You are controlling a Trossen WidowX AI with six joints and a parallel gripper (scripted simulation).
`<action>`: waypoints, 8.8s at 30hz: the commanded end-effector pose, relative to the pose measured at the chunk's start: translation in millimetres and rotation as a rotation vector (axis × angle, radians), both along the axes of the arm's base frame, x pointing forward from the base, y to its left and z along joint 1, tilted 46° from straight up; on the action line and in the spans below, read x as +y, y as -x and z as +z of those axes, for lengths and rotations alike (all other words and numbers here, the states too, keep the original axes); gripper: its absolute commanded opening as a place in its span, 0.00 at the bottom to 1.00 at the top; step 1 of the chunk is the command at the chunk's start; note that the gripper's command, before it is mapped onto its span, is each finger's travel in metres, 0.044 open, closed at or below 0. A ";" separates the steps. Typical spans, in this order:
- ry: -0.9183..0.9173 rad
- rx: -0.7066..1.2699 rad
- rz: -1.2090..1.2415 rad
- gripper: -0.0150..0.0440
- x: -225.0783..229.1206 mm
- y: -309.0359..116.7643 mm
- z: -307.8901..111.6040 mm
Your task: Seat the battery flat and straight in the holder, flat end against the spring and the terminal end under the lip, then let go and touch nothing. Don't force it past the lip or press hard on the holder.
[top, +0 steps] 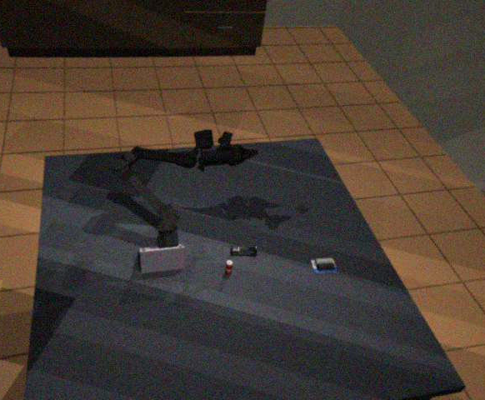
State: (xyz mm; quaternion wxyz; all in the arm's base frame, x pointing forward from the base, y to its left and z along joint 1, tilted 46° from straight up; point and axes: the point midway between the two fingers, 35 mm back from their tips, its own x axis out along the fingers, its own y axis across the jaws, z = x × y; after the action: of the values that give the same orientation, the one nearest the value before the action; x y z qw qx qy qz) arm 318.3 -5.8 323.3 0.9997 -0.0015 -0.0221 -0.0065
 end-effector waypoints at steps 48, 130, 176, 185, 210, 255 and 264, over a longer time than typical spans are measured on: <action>-0.844 1.666 0.429 0.25 -36.0 88.2 -358.6; -1.935 1.770 -0.987 0.65 -105.6 113.7 -404.0; -1.973 1.758 -1.049 0.65 -69.1 116.2 -440.8; -1.973 1.758 -1.049 0.40 -68.4 116.3 -441.5; -1.661 1.817 -0.574 0.37 -86.8 85.4 -378.1; -0.672 1.447 0.482 0.37 -4.6 19.2 -315.6; -0.686 1.369 0.440 0.37 5.8 18.9 -321.9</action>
State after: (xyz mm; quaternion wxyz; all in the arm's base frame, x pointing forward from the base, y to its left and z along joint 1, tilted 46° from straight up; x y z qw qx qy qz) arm 299.6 -3.5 1.8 0.7077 0.3022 0.6093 0.1912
